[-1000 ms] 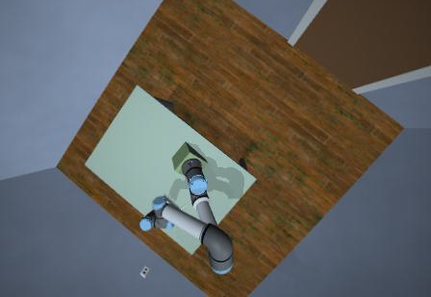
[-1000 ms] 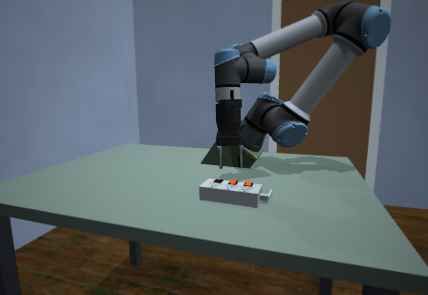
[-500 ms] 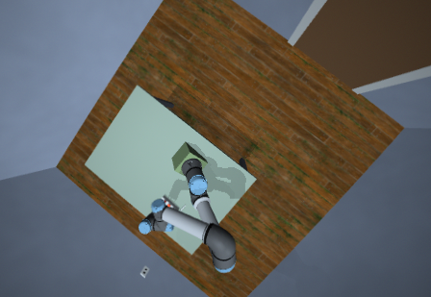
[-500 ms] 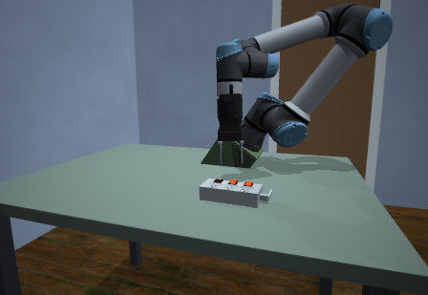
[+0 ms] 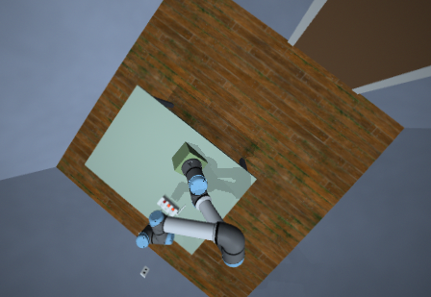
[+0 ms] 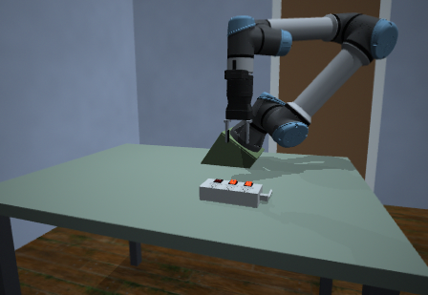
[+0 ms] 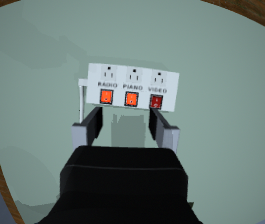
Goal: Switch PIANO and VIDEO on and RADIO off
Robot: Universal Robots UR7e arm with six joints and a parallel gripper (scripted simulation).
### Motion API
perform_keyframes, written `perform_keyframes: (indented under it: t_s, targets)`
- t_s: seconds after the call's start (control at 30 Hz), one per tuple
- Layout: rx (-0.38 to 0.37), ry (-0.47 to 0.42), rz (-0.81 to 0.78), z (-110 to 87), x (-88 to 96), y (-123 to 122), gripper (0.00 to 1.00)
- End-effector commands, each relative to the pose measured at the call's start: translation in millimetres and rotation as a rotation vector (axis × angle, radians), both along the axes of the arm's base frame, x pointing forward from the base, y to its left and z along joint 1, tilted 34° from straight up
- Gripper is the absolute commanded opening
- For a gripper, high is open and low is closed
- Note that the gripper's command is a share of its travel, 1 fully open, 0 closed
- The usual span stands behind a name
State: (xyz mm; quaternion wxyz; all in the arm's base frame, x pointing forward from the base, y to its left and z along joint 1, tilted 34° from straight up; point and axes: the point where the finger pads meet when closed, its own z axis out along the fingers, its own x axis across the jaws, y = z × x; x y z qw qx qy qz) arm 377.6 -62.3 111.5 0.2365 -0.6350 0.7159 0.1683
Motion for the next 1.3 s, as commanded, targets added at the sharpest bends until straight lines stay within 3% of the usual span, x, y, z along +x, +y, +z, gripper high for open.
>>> perform_keyframes:
  t_s: [0.0, 0.73, 1.0, 1.27]
  targets:
    - [0.012, 0.03, -0.013, 1.8, -2.9, -0.2, 1.0]
    - [0.015, 0.04, -0.029, 0.8, -2.4, 1.6, 1.0]
    - [0.024, 0.077, -0.082, -1.9, -1.2, 4.0, 1.0]
    - [0.044, 0.17, -0.222, -7.5, 2.3, 8.9, 1.0]
